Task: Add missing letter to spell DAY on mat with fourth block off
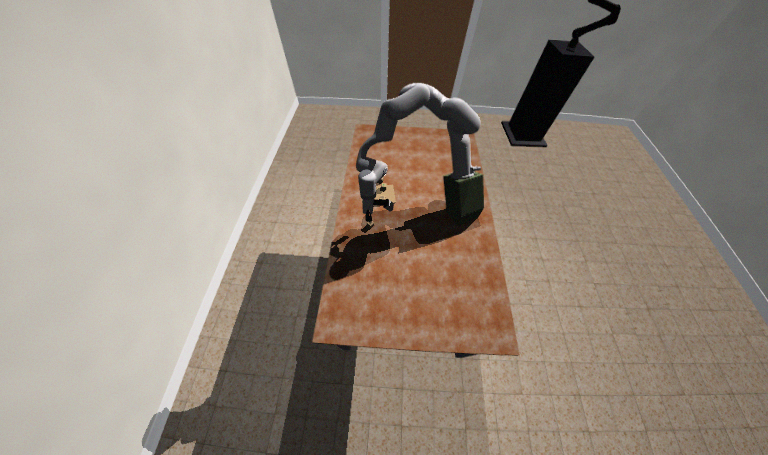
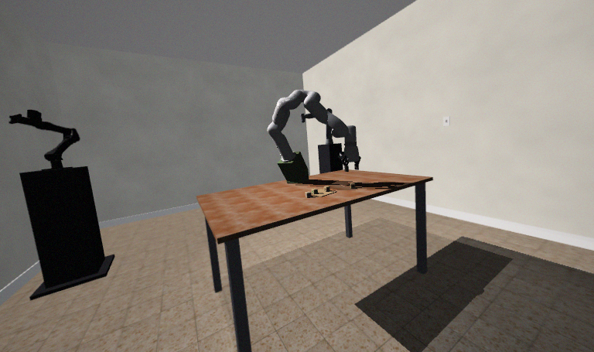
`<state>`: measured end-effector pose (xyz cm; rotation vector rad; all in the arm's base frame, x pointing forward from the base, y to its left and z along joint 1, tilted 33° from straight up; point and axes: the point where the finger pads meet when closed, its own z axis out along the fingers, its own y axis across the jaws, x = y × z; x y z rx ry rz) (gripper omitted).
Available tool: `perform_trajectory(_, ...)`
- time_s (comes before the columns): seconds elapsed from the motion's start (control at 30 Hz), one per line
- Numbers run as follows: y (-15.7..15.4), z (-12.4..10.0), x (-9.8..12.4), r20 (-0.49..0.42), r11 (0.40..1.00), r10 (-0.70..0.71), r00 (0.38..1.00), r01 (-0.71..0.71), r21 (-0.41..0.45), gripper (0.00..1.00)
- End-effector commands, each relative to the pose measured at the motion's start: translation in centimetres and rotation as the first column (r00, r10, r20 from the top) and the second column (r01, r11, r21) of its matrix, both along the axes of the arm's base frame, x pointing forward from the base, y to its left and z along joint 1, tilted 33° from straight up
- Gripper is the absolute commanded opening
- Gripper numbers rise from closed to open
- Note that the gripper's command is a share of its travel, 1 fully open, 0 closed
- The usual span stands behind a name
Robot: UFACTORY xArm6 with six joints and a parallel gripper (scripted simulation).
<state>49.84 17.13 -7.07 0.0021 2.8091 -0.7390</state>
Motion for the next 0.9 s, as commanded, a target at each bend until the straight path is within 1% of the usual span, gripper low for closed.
perform_trajectory(0.0,0.0,-0.2,0.2,0.078,0.993,-0.112,0.991,0.109,0.036,1.00)
perform_trajectory(0.2,-0.3,-0.6,0.3,0.150,0.965,-0.256,0.955,0.244,0.091,1.00)
perform_trajectory(0.43,-0.6,-1.1,0.5,0.226,0.901,-0.429,0.875,0.398,0.171,1.00)
perform_trajectory(0.5,-0.6,-1.1,0.5,0.226,0.901,-0.429,0.875,0.398,0.171,1.00)
perform_trajectory(0.6,-0.7,-1.4,0.5,0.254,0.863,-0.502,0.827,0.459,0.211,1.00)
perform_trajectory(0.67,-0.8,-1.5,0.6,0.264,0.846,-0.530,0.806,0.482,0.227,1.00)
perform_trajectory(0.8,-0.8,-1.5,0.6,0.269,0.838,-0.543,0.795,0.493,0.235,1.00)
perform_trajectory(0.83,-0.8,-1.5,0.6,0.269,0.838,-0.543,0.795,0.493,0.235,0.69)
perform_trajectory(0.87,-0.8,-1.5,0.6,0.269,0.838,-0.543,0.795,0.493,0.235,0.69)
